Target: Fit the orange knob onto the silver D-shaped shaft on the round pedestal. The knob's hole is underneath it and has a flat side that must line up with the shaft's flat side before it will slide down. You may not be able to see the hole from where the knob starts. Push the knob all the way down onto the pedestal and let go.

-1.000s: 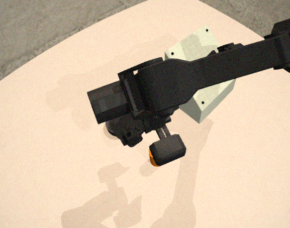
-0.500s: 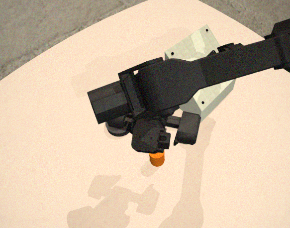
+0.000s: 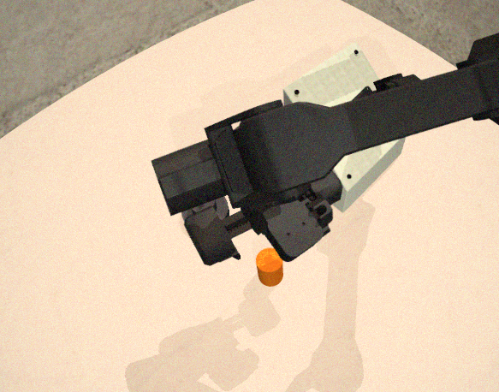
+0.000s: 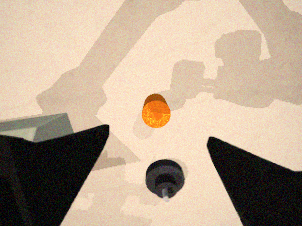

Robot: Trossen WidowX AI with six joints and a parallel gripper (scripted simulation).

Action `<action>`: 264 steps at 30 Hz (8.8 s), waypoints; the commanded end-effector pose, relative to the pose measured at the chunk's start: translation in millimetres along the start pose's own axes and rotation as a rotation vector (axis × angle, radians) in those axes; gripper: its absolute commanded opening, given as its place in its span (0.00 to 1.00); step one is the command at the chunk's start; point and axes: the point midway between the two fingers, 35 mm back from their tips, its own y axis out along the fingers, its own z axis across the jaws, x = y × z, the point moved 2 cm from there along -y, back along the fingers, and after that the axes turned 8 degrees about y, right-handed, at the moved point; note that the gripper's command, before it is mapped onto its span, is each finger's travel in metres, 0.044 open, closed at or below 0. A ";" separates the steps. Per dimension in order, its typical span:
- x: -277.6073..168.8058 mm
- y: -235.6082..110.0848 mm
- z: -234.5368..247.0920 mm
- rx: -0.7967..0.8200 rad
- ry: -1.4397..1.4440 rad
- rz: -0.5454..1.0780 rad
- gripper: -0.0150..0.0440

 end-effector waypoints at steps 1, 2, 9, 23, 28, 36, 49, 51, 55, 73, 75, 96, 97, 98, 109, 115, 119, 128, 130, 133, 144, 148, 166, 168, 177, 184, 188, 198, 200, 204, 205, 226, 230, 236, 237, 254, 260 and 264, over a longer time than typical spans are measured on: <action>-0.3 0.4 0.0 0.000 -0.048 0.003 1.00; -0.3 0.4 0.0 0.000 -0.048 0.003 1.00; -0.2 34.4 0.1 0.000 -0.048 0.002 1.00; -1.6 56.8 -0.8 0.000 -0.048 0.002 1.00; -1.6 65.0 -1.5 -0.001 -0.048 0.002 1.00; -1.7 78.0 -2.0 -0.001 -0.048 0.002 1.00; -1.8 98.7 -1.5 0.000 -0.048 0.001 1.00; -1.8 101.9 -1.3 0.000 -0.048 0.001 1.00; -1.8 108.2 -0.7 0.000 -0.048 0.000 1.00; -1.9 116.6 0.4 0.001 -0.048 -0.001 0.54; -1.9 116.6 0.4 0.001 -0.048 -0.001 0.52; 10.7 19.8 -11.9 -0.004 -0.048 0.008 0.25; 11.5 13.1 -11.3 -0.003 -0.048 0.007 0.25; 12.3 6.4 -10.6 -0.003 -0.048 0.007 0.25; 15.5 -23.5 -4.7 -0.012 -0.047 0.001 0.25; 13.8 -29.1 0.8 -0.089 -0.044 -0.012 0.25; 12.6 -34.6 5.6 -0.151 -0.043 -0.021 0.25; 10.1 -47.7 16.7 -0.289 -0.041 -0.043 0.25; 9.6 -50.6 19.3 -0.321 -0.040 -0.047 0.25; 8.8 -55.0 23.0 -0.367 -0.039 -0.054 0.25; 6.0 -70.8 36.9 -0.541 -0.036 -0.080 0.25; 5.0 -76.5 41.9 -0.605 -0.034 -0.089 0.25; -0.3 -98.2 64.1 -0.891 -0.032 -0.137 0.25; -1.0 -100.2 66.5 -0.922 -0.033 -0.144 0.25; -1.6 -100.5 69.0 -0.967 -0.034 -0.152 0.25; -1.9 -97.0 71.3 -1.042 -0.033 -0.163 0.25; -1.6 -95.8 71.6 -1.035 -0.035 -0.165 0.25; -1.6 -95.8 71.6 -1.035 -0.035 -0.165 0.25; -1.6 -95.8 71.6 -1.035 -0.035 -0.165 0.25; -1.6 -95.8 71.6 -1.035 -0.035 -0.165 0.25; -1.6 -95.8 71.6 -1.035 -0.035 -0.165 0.25; -1.4 -87.9 69.1 -0.987 -0.034 -0.156 0.25; -1.1 -83.4 66.5 -0.921 -0.034 -0.143 0.25; -0.4 -76.5 62.1 -0.815 -0.035 -0.123 0.25; -0.3 -75.4 61.4 -0.797 -0.035 -0.120 0.25; 2.1 -56.2 48.2 -0.505 -0.036 -0.066 0.25; 3.1 -49.1 43.3 -0.403 -0.036 -0.047 0.25; 3.9 -44.3 40.0 -0.335 -0.037 -0.035 0.25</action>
